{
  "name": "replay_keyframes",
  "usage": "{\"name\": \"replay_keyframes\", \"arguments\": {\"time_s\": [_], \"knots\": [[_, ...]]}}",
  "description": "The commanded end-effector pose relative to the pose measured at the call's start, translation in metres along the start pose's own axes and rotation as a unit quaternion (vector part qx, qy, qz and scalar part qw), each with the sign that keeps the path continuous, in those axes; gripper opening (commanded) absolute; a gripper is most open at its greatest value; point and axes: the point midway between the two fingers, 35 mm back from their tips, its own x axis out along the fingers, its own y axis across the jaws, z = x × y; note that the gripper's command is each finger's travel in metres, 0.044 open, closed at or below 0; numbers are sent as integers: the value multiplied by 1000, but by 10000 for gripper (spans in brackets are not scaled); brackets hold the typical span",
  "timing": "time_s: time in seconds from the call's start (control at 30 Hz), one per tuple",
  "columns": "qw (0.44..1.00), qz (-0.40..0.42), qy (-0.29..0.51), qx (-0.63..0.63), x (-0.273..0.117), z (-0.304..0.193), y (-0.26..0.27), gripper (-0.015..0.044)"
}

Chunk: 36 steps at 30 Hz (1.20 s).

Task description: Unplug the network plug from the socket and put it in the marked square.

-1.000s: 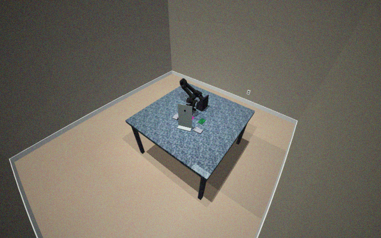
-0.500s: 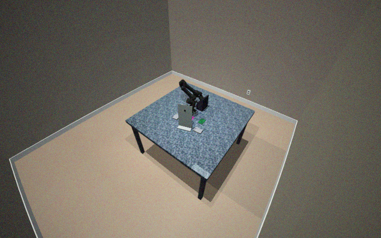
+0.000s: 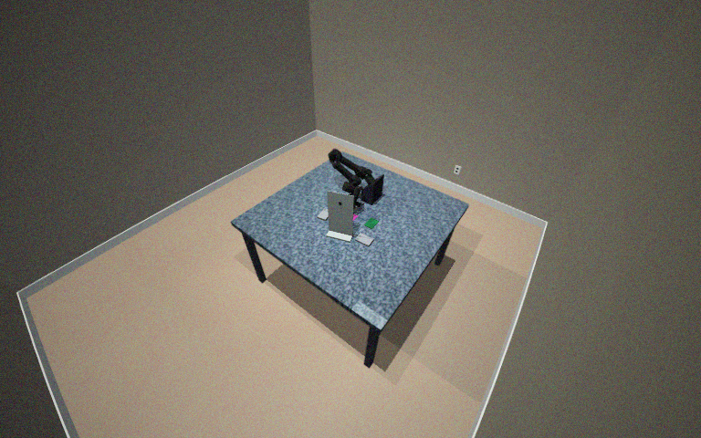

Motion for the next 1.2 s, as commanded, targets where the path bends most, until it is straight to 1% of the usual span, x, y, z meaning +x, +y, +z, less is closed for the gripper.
{"name": "replay_keyframes", "arguments": {"time_s": [0.0, 1.17], "knots": [[1000, 0, 1, -2, 2, 0, -2, 0], [1000, 1, -3, -2, 14, 2, -13, 0]]}}
